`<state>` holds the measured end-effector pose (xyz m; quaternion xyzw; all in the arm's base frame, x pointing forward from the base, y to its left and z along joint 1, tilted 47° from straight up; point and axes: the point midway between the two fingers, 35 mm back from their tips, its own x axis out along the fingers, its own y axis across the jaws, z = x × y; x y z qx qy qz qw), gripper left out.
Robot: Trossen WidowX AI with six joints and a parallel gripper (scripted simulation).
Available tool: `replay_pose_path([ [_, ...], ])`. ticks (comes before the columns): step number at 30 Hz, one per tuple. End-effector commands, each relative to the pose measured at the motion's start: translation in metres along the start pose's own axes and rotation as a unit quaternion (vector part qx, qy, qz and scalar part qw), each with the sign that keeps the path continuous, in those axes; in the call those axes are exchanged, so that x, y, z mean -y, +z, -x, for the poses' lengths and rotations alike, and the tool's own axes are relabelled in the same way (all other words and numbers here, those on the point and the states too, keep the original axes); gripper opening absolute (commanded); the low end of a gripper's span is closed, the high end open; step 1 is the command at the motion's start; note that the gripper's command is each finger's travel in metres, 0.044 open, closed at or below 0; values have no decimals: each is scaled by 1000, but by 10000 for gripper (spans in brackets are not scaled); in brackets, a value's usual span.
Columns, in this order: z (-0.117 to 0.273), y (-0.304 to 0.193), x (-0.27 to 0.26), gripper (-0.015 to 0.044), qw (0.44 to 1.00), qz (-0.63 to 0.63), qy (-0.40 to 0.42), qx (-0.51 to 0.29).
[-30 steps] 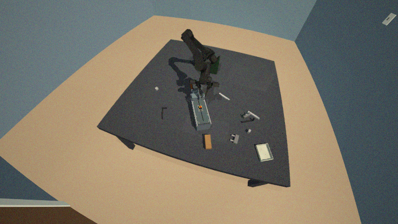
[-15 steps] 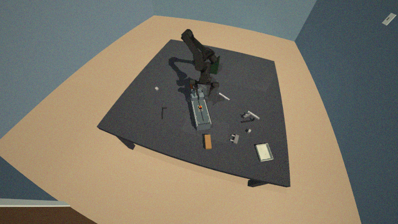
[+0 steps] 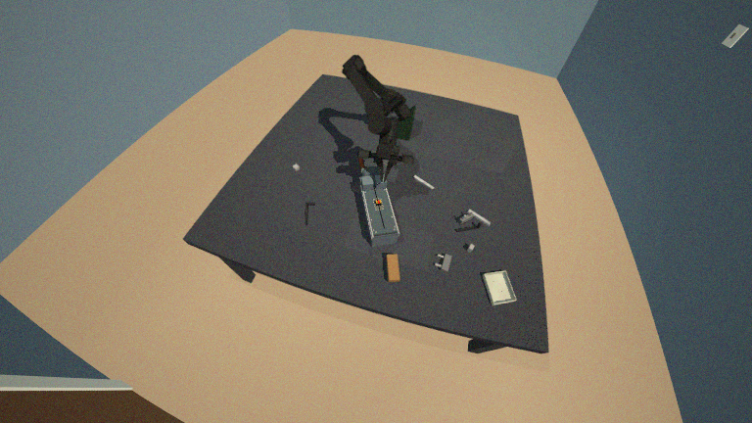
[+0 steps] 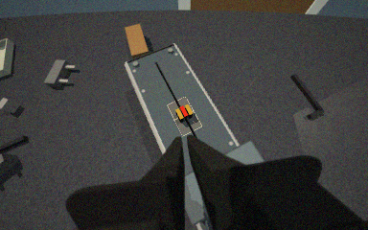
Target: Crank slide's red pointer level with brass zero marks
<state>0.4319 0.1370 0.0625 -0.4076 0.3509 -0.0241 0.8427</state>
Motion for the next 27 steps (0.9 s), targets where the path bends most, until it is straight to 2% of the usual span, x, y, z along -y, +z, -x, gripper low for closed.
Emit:
replay_pose_path([
  [1,0,0,0,0,1000,0,0,0],
  [15,0,0,0,0,1000,0,0,0],
  [27,0,0,0,315,1000,0,0,0],
])
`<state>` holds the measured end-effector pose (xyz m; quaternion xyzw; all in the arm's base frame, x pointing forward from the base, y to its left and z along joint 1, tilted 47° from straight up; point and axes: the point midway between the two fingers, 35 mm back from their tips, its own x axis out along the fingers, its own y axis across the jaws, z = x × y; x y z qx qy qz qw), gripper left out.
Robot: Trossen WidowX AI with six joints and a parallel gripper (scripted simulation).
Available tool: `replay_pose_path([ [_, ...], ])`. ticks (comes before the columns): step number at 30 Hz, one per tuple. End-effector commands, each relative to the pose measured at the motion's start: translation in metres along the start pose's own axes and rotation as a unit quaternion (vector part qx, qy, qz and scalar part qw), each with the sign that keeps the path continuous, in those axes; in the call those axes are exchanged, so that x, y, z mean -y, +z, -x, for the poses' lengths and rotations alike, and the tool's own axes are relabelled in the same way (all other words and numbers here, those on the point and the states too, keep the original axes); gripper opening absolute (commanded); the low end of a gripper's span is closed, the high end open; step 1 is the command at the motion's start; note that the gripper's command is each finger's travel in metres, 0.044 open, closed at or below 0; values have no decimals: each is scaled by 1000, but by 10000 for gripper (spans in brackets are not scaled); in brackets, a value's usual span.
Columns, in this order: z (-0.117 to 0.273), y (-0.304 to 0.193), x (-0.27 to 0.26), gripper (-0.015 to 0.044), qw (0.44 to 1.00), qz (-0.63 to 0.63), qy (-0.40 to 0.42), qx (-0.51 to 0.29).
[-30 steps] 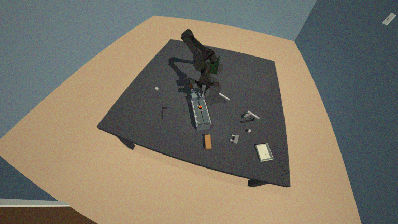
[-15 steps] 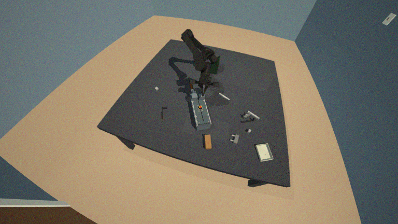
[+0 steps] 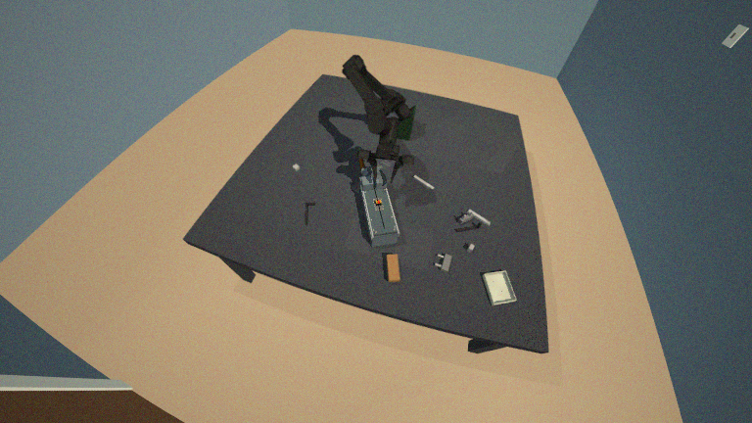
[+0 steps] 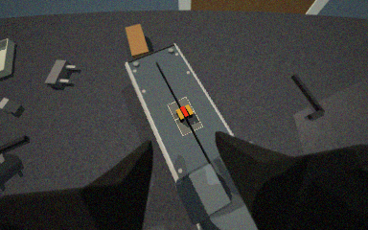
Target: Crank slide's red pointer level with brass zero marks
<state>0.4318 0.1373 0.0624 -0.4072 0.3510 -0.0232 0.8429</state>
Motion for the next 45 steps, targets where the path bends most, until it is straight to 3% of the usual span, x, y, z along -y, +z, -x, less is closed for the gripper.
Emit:
replay_pose_path([
  [1,0,0,0,341,1000,0,-1,0],
  [5,0,0,0,440,1000,0,-1,0],
  [6,0,0,0,440,1000,0,-1,0],
  [23,0,0,0,0,1000,0,-1,0],
  [41,0,0,0,0,1000,0,0,0],
  [45,0,0,0,105,1000,0,0,0],
])
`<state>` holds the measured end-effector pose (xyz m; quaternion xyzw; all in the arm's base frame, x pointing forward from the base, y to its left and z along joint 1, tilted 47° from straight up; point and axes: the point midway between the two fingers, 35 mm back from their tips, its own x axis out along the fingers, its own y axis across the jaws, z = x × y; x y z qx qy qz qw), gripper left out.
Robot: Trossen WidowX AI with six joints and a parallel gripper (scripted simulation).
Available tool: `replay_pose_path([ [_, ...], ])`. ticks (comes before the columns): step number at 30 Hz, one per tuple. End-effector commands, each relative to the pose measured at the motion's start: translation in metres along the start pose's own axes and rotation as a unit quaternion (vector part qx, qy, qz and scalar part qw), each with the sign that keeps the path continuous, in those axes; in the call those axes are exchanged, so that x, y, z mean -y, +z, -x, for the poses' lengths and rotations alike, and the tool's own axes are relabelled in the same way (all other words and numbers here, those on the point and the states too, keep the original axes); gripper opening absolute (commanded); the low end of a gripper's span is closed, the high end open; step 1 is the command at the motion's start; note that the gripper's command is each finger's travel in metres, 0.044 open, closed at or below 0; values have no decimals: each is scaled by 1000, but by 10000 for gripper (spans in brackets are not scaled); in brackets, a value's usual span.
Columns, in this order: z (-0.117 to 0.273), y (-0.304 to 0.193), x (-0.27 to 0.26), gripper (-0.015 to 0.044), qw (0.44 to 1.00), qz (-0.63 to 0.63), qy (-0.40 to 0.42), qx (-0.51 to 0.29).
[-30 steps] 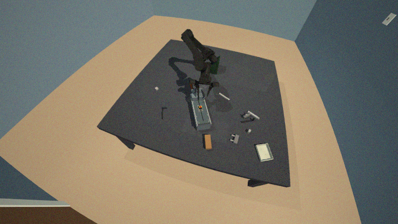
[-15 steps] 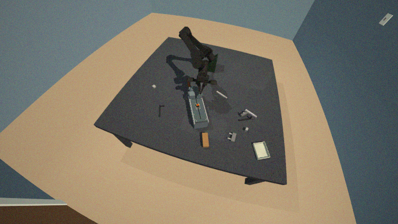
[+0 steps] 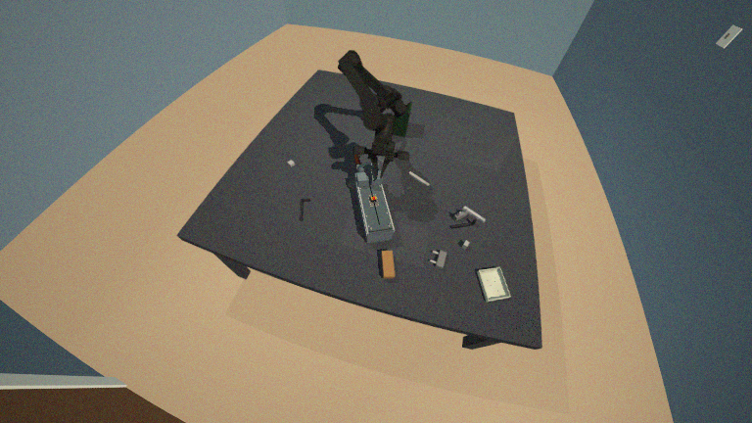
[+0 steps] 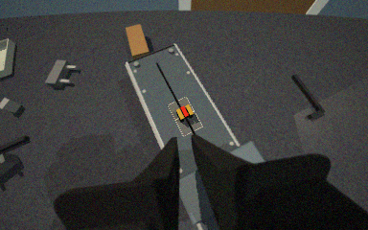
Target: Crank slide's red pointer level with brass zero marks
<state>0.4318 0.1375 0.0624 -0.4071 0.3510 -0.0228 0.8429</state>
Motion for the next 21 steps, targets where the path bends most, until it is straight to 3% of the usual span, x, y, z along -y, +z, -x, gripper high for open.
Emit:
replay_pose_path([
  [1,0,0,0,131,1000,0,0,0],
  [13,0,0,0,440,1000,0,0,0],
  [14,0,0,0,440,1000,0,0,0],
  [21,0,0,0,256,1000,0,0,0],
])
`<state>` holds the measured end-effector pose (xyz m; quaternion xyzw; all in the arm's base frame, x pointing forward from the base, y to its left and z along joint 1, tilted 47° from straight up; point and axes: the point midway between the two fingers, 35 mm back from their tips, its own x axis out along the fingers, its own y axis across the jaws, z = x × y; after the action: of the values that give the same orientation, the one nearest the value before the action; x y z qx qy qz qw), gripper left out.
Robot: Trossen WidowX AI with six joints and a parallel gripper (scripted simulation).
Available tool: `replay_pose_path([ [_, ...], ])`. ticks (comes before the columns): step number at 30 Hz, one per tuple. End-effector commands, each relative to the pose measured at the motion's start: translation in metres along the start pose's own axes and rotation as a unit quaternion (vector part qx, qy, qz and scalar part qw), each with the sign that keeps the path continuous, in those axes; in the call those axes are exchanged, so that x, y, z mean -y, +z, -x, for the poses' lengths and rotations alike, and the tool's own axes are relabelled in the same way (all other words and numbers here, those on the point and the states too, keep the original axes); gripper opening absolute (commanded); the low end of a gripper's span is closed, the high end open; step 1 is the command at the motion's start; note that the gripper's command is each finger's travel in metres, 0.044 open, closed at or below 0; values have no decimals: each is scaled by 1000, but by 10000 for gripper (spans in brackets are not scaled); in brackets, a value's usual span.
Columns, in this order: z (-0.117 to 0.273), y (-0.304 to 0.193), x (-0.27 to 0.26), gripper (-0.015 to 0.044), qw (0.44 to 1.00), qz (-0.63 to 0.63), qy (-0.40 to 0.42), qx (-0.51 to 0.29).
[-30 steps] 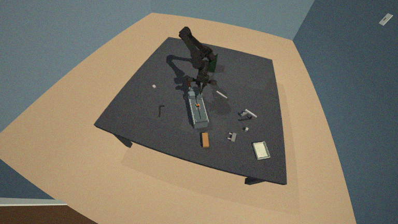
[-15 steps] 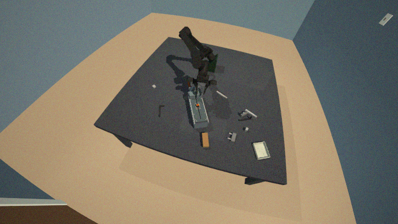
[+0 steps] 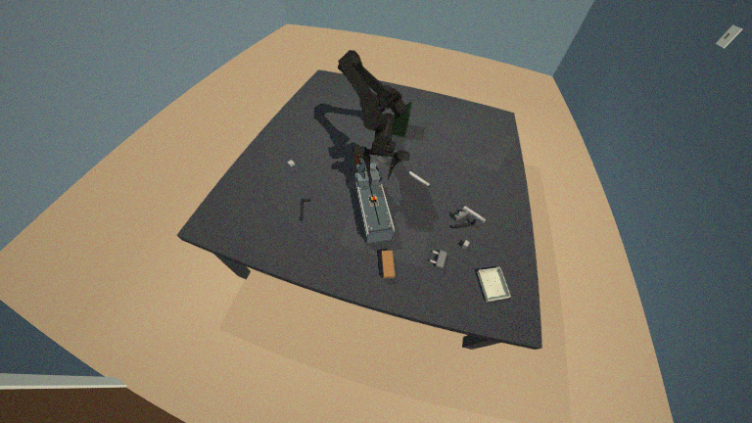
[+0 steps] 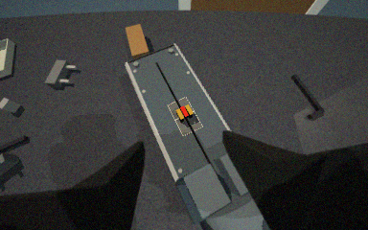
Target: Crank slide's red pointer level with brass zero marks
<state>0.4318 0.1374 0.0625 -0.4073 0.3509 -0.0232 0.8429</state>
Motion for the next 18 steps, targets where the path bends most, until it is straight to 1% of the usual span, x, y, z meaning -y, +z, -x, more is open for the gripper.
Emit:
replay_pose_path([
  [1,0,0,0,230,1000,0,0,0],
  [10,0,0,0,0,1000,0,0,0],
  [18,0,0,0,0,1000,0,0,0],
])
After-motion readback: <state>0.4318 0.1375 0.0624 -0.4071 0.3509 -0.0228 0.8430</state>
